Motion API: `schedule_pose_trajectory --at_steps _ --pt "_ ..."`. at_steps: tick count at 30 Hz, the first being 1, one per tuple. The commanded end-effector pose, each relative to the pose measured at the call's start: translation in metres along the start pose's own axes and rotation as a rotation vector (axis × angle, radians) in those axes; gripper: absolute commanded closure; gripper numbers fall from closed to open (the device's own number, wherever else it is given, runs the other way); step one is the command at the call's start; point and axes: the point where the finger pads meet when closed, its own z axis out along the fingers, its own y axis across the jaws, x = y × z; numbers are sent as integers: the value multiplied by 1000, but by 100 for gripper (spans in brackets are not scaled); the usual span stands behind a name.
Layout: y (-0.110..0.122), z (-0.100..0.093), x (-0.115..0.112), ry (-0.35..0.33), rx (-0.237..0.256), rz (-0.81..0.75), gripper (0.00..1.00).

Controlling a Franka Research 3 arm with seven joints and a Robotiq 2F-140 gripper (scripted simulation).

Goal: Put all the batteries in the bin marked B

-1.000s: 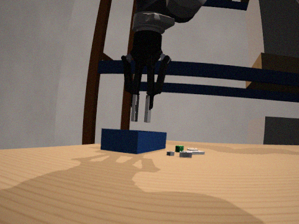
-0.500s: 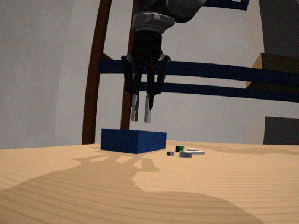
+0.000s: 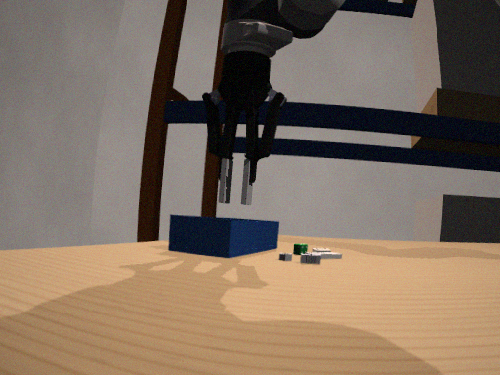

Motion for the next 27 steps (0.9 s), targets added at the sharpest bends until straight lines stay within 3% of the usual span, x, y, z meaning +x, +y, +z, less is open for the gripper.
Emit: schedule_pose_trajectory --at_steps 1,8,9,27 --pt "-2 1 1 1 5 -5 83" --pt "-5 1 1 1 5 -5 83" --pt "-5 -3 1 1 5 -5 0" --pt "-4 -67 1 1 5 -5 0"
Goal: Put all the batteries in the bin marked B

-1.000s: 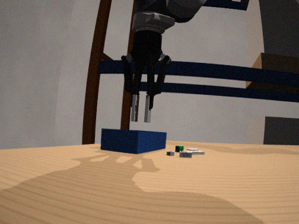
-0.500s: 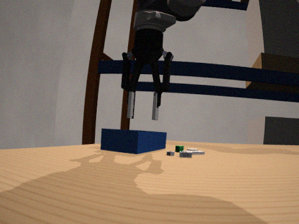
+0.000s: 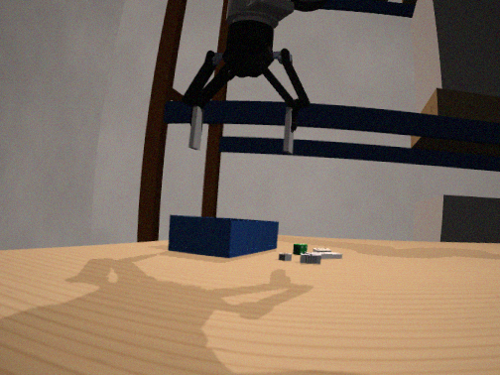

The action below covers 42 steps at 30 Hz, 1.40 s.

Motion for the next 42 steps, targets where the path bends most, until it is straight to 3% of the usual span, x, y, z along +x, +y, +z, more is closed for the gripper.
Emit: schedule_pose_trajectory --at_steps 1,15,42 --pt "-4 -15 0 1 15 -21 0" --pt "-3 -62 0 1 15 -21 0" --pt "-3 -62 0 1 15 -21 0"
